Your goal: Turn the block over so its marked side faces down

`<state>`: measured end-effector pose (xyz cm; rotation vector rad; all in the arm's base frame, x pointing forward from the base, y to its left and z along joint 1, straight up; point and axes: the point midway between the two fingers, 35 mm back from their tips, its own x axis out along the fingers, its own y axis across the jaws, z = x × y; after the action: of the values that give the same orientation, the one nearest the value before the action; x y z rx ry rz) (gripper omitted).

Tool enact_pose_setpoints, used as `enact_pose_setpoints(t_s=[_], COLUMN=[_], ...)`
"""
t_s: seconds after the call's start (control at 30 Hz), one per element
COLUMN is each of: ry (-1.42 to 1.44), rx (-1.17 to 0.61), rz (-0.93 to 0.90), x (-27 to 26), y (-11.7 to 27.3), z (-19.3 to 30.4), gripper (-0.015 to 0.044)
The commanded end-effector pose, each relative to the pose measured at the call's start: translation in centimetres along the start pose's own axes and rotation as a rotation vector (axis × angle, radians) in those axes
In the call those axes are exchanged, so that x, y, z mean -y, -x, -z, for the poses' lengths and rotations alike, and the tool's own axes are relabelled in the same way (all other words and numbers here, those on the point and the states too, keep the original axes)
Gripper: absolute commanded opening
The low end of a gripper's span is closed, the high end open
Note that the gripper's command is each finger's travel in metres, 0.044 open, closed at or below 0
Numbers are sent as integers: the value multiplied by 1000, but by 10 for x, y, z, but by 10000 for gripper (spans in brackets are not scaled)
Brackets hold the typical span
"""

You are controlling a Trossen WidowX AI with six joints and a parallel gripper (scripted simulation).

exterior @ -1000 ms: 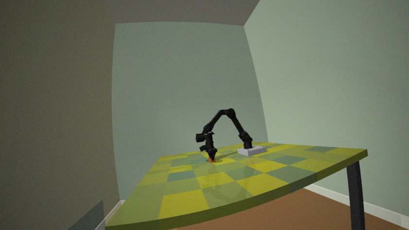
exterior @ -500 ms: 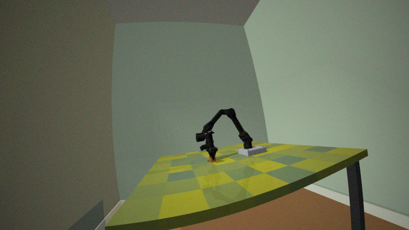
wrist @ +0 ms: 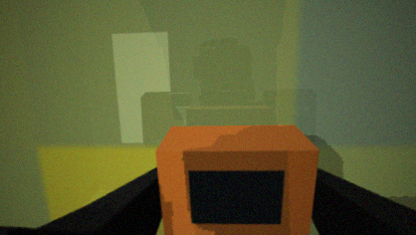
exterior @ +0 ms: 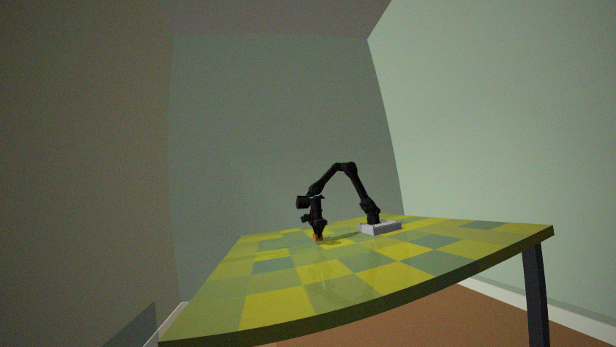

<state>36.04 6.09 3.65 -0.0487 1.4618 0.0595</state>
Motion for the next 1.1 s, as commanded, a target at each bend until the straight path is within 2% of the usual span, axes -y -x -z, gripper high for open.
enact_pose_setpoints(t_s=[0.0, 0.83, 1.07], ry=[-2, -5, -6], rx=[67, 452, 474], rz=[6, 5, 4], x=[0, 1, 1], y=[-1, -2, -1], z=[0, 7, 8], gripper=[0, 0, 0])
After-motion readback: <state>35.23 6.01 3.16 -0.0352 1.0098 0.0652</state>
